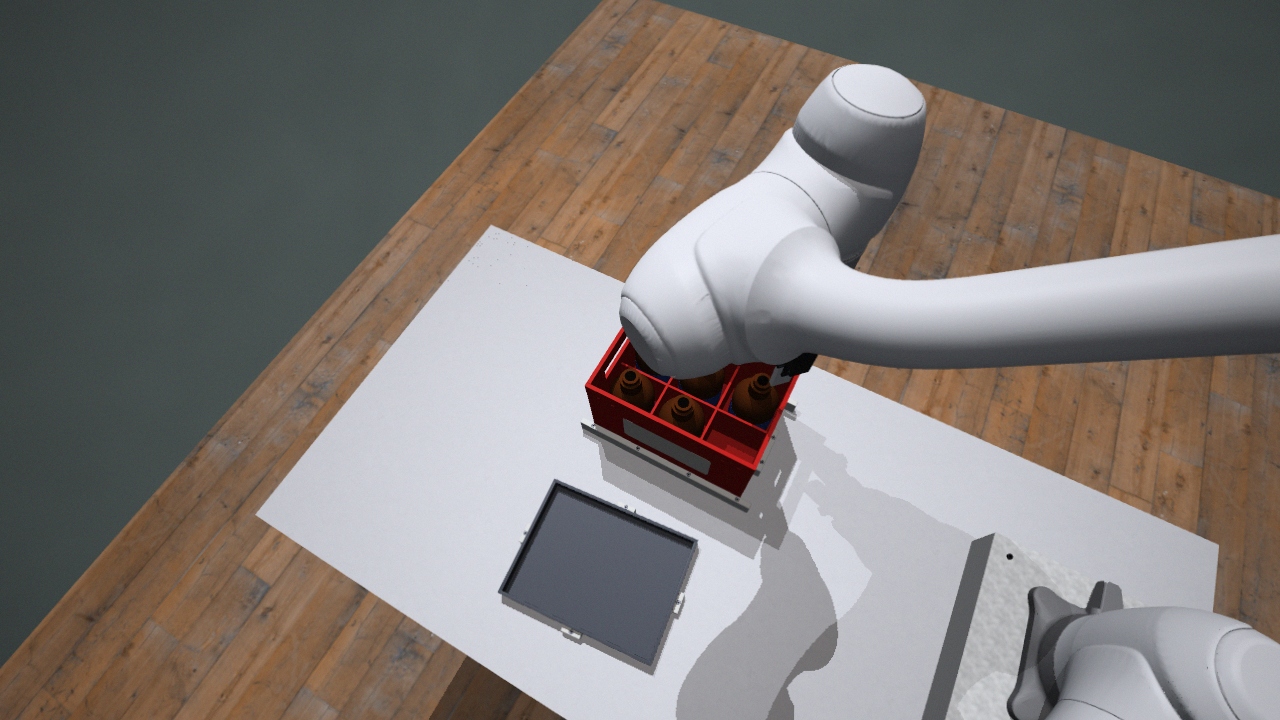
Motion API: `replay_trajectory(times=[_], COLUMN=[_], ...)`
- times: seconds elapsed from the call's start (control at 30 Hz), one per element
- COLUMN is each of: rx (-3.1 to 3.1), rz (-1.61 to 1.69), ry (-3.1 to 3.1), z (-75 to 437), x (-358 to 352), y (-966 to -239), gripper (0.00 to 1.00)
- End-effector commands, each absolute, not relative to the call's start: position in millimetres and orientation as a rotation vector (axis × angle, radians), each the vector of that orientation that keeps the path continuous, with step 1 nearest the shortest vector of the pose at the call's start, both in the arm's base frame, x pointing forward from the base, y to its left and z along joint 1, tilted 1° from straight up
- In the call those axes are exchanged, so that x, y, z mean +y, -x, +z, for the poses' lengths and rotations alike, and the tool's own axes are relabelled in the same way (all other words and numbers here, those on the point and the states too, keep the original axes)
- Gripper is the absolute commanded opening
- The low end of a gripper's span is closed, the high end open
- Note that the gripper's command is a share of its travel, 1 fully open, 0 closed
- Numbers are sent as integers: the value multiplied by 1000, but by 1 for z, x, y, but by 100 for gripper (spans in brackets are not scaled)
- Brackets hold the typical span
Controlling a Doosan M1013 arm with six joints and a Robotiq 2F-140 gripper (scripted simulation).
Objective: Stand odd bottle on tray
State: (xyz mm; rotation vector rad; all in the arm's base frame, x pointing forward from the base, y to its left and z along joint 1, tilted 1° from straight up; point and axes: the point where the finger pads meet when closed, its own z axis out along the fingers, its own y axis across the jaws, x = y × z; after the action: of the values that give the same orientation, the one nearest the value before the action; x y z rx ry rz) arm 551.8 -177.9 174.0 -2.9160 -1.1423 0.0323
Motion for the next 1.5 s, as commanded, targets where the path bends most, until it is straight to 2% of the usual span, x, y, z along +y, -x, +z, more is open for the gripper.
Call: replay_trajectory(times=[0.0,1.47], rx=[-1142,-1142], rz=[32,32], ry=[2916,2916], z=[172,133], x=[-178,-178], y=[-552,-551], gripper=[38,38])
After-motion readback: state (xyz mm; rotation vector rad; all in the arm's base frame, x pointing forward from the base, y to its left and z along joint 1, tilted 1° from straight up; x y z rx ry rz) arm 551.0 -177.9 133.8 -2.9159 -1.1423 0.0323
